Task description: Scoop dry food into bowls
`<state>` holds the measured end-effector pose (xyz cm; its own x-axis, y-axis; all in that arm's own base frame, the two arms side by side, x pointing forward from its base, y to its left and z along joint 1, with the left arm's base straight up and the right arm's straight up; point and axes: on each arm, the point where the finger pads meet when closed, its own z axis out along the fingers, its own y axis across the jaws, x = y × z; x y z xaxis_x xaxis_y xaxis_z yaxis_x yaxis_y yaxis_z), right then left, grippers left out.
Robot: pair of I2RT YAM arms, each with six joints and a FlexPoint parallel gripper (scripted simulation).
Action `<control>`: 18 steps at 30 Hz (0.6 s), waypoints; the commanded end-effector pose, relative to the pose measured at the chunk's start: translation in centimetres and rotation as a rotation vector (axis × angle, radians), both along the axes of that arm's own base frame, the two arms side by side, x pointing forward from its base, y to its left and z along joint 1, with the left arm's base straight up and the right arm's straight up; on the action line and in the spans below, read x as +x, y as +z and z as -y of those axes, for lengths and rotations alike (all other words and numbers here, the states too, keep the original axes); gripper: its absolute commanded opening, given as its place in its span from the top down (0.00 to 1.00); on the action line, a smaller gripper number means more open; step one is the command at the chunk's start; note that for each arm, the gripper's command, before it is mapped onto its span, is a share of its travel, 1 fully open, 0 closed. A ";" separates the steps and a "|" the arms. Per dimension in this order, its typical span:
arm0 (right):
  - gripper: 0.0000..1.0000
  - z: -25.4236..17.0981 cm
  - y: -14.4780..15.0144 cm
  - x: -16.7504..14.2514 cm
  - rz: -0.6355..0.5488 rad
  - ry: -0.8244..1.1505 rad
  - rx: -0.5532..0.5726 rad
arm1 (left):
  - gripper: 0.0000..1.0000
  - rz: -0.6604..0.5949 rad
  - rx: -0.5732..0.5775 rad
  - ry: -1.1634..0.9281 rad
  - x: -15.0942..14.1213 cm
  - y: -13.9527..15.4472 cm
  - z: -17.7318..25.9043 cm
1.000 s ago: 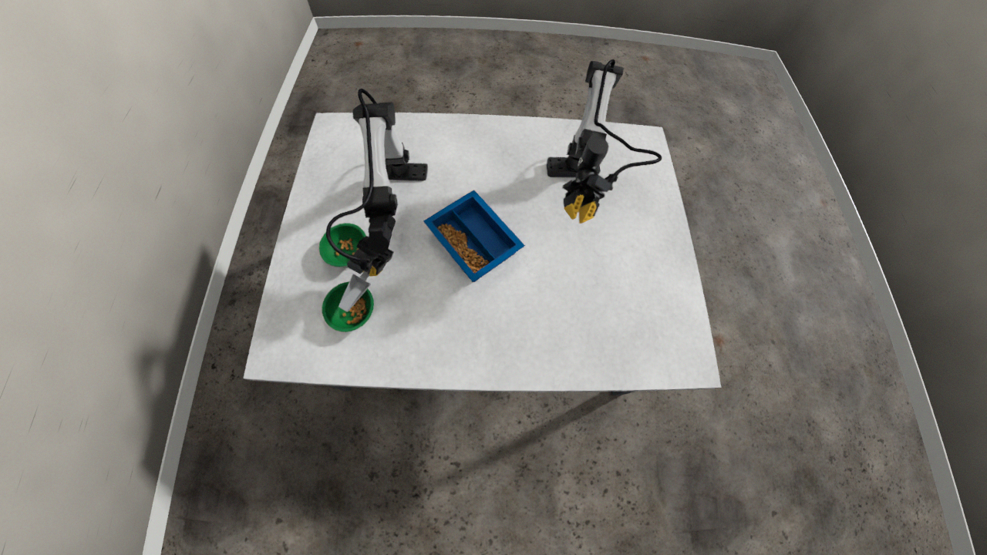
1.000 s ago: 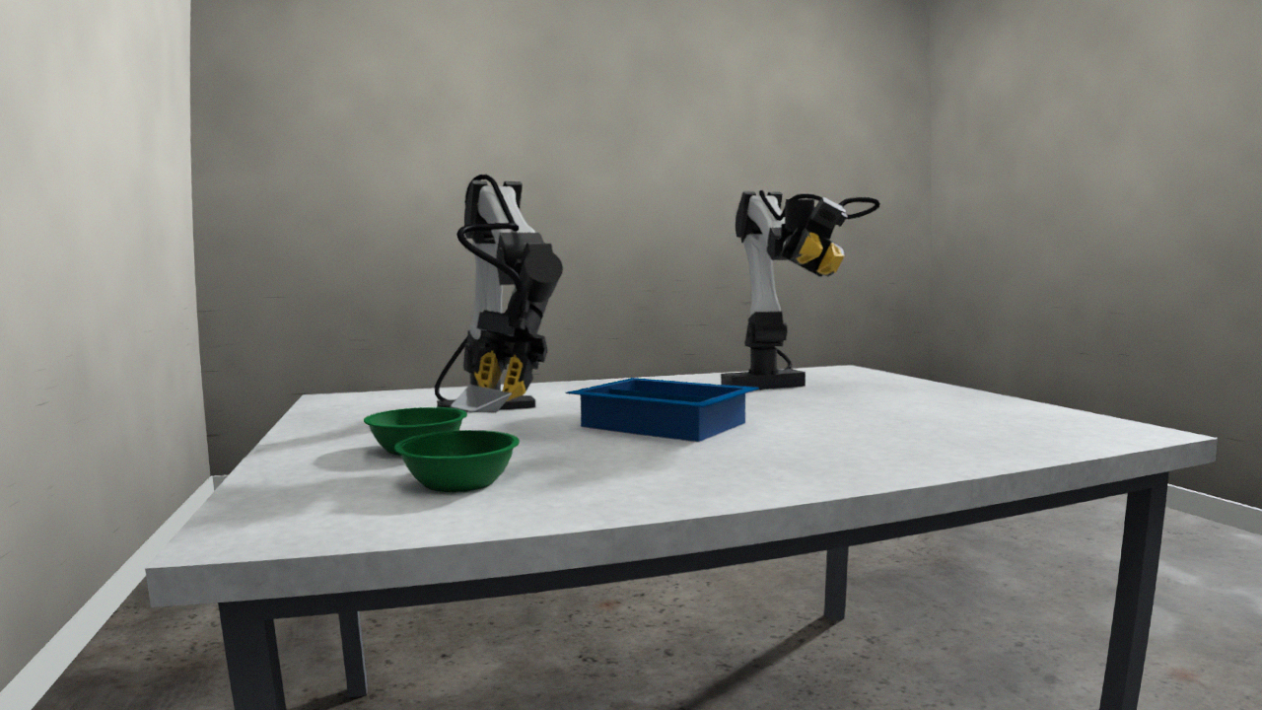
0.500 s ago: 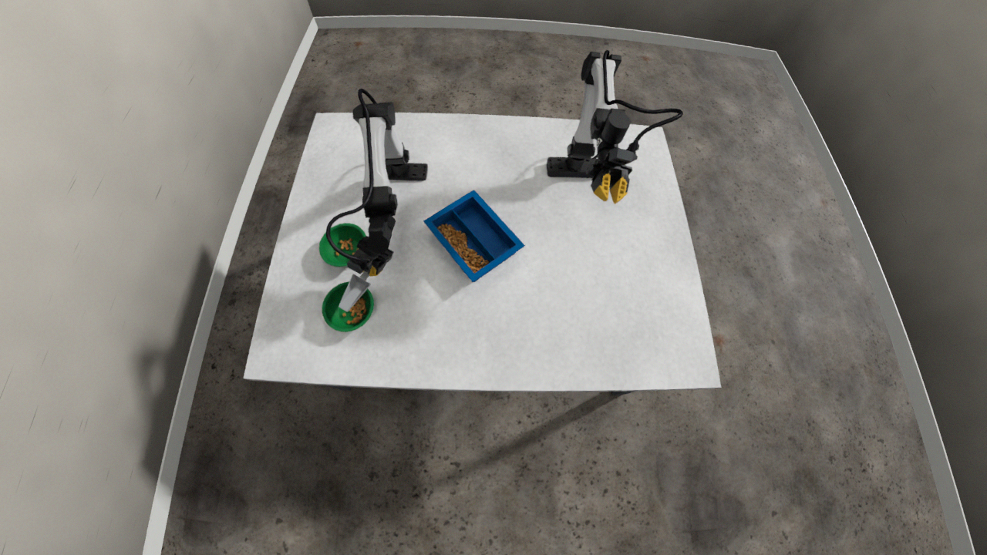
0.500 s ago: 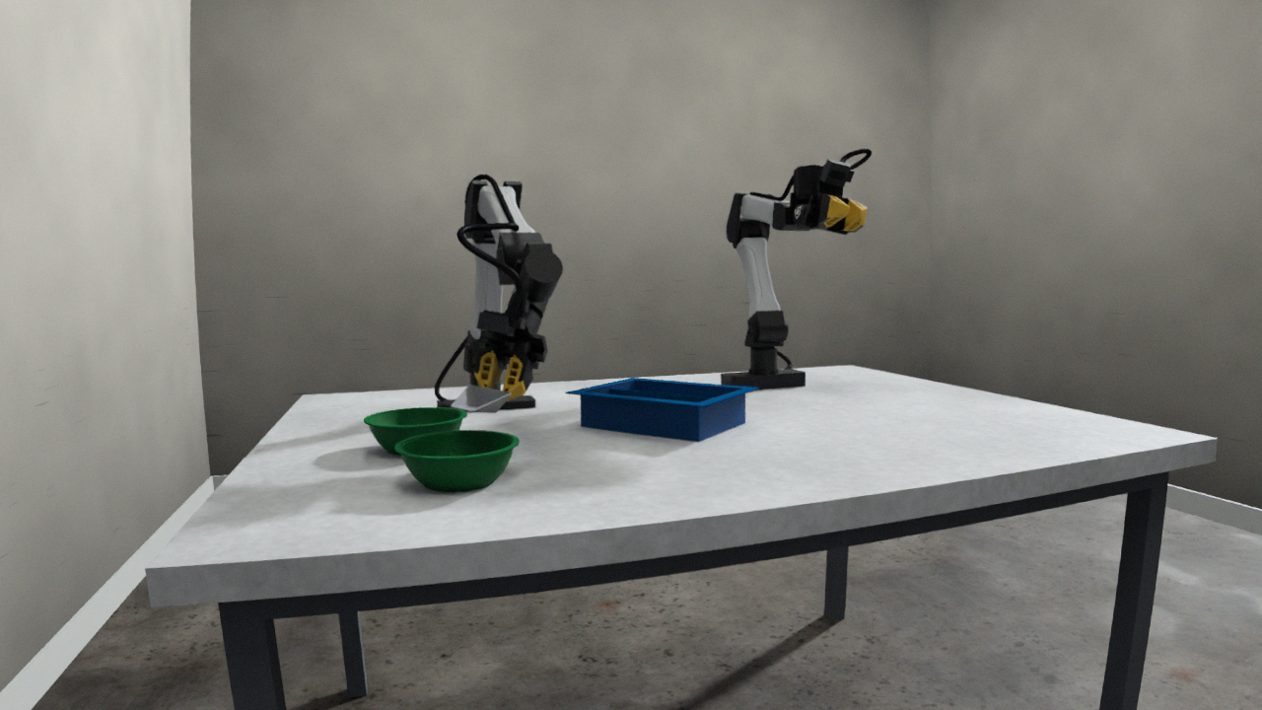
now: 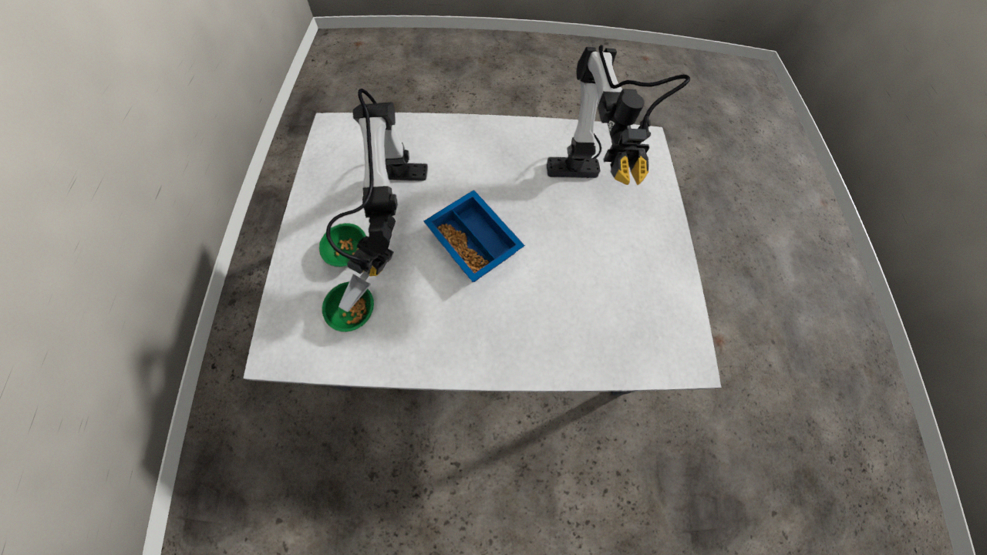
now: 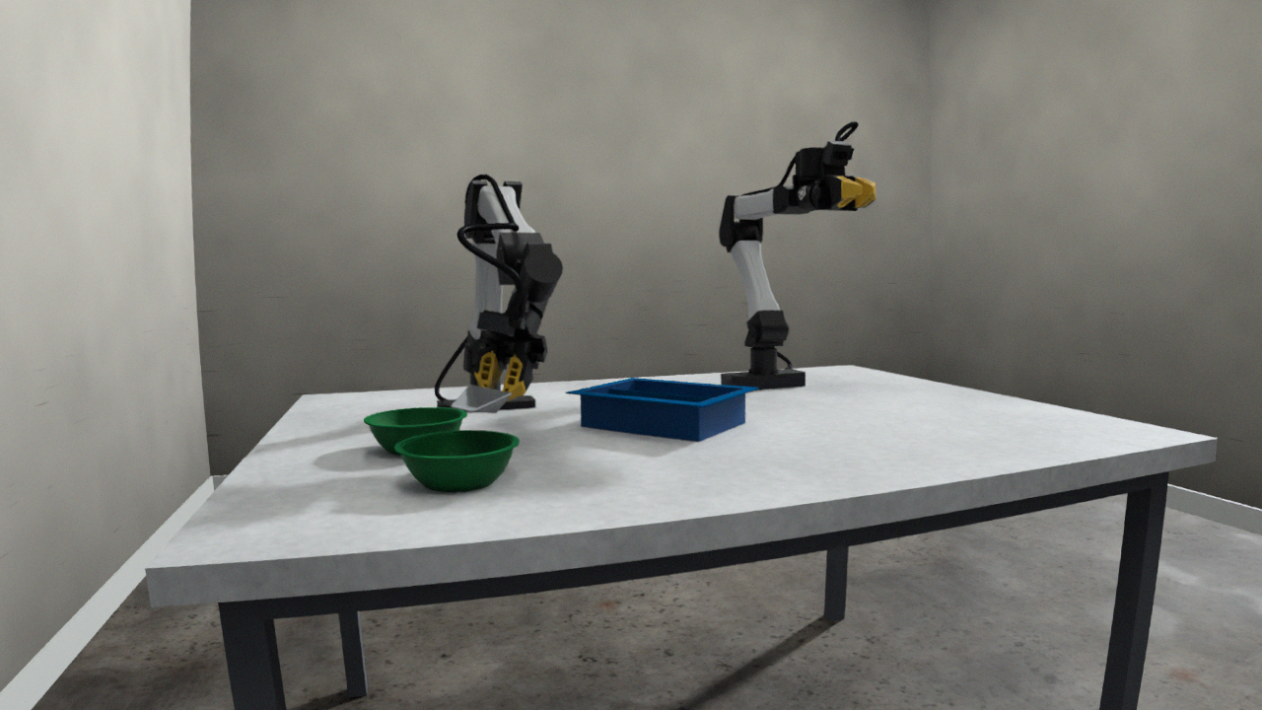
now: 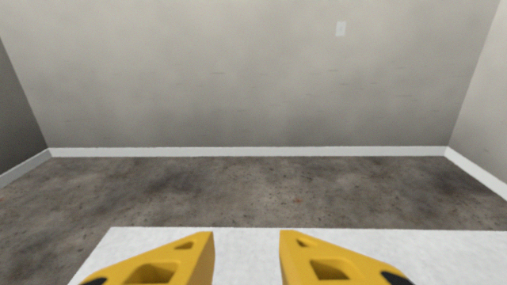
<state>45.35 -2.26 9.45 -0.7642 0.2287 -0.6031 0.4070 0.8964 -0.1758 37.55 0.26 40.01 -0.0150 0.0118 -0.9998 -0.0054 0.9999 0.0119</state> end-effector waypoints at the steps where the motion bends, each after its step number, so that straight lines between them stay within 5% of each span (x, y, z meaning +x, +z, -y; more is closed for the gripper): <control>1: 1.00 0.1 1.8 -0.2 0.046 0.020 0.012 | 0.72 0.067 -0.011 0.007 -0.9 2.6 -0.1; 11: 1.00 -2.2 0.2 -6.2 -0.095 0.256 0.114 | 0.72 0.027 -0.010 0.007 0.0 1.0 -0.1; 18: 1.00 -3.5 0.0 -8.9 -0.092 0.373 0.163 | 0.72 0.027 -0.010 0.007 0.0 1.0 -0.1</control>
<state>37.14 0.38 8.53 -0.8761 0.0652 -0.4776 0.1219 0.9886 -0.0888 37.41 0.26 40.44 -0.0036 0.0084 -1.0000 -0.0056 0.9999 0.0084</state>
